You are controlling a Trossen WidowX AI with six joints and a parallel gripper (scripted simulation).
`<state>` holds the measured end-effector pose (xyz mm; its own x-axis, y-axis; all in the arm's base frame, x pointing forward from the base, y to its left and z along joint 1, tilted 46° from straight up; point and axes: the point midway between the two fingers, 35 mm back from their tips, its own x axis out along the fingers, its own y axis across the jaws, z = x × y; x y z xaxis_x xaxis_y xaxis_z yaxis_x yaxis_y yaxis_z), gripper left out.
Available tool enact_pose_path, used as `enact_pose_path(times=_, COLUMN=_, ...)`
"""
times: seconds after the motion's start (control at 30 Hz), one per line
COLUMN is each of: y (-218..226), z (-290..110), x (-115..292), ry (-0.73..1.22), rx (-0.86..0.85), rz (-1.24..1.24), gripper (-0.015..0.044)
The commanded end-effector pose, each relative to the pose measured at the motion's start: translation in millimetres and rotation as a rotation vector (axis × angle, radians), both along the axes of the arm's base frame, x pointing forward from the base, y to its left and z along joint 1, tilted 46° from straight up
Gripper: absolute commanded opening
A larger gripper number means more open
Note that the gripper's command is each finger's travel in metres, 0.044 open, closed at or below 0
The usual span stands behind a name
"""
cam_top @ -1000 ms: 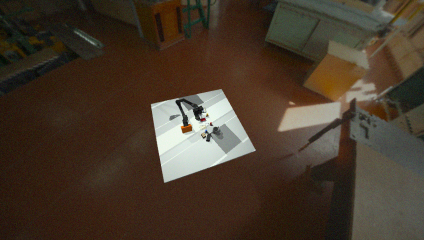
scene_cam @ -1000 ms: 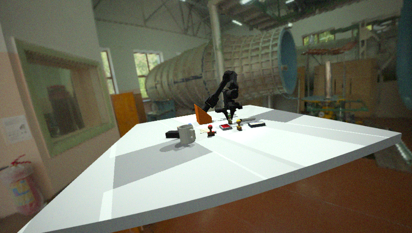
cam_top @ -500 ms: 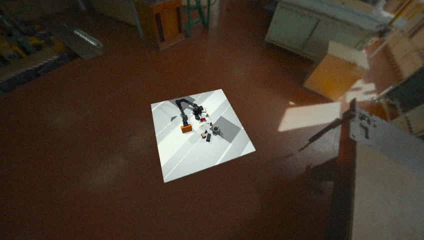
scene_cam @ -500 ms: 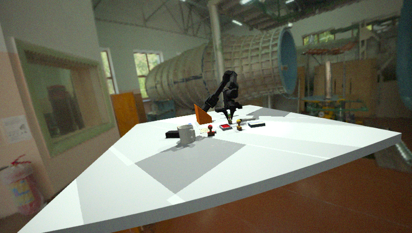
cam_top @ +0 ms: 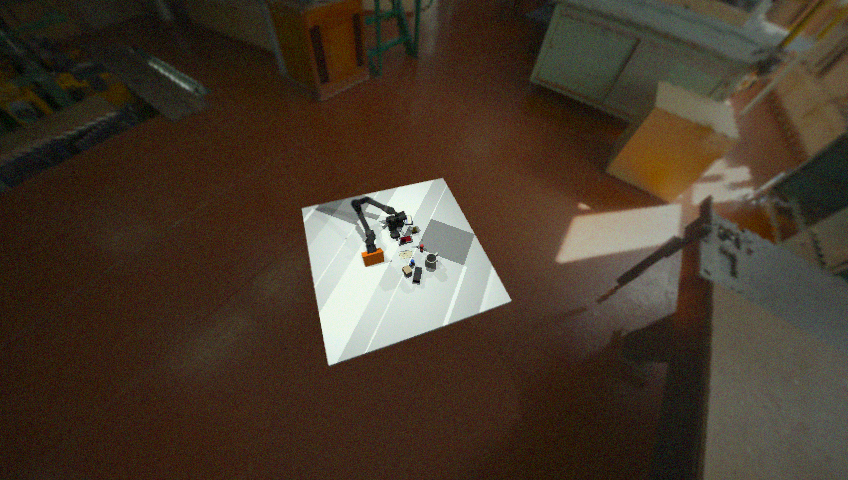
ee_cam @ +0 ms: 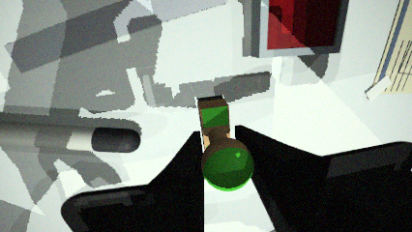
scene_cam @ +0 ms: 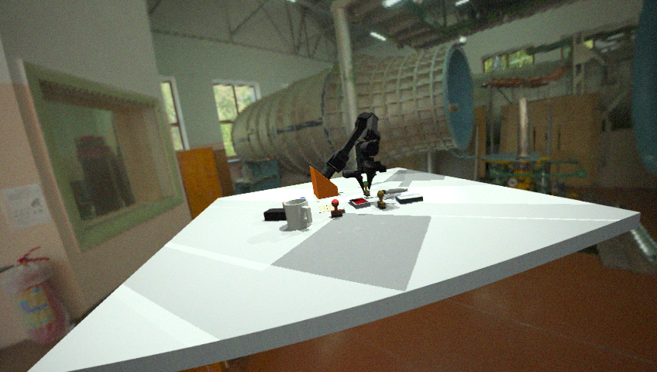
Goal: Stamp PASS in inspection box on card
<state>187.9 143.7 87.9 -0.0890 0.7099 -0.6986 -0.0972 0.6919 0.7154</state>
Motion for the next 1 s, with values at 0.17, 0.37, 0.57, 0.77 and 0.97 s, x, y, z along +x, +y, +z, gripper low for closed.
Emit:
enact_pose_path(times=0.17, y=-3.6, z=3.7, x=2.2, ry=-0.007, rx=-0.004, rz=0.001, gripper=0.0)
enact_pose_path(times=0.37, y=-5.7, z=5.5, x=2.8, ry=-0.007, rx=-0.005, rz=0.001, gripper=0.0)
enact_pose_path(times=0.57, y=-7.8, z=7.4, x=3.2, ry=-0.007, rx=-0.007, rz=0.001, gripper=0.0)
enact_pose_path(times=0.77, y=-9.9, z=9.3, x=3.7, ry=-0.007, rx=-0.008, rz=0.001, gripper=0.0)
enact_pose_path(times=0.97, y=-12.0, z=11.2, x=4.1, ry=-0.007, rx=-0.009, rz=0.0, gripper=0.0)
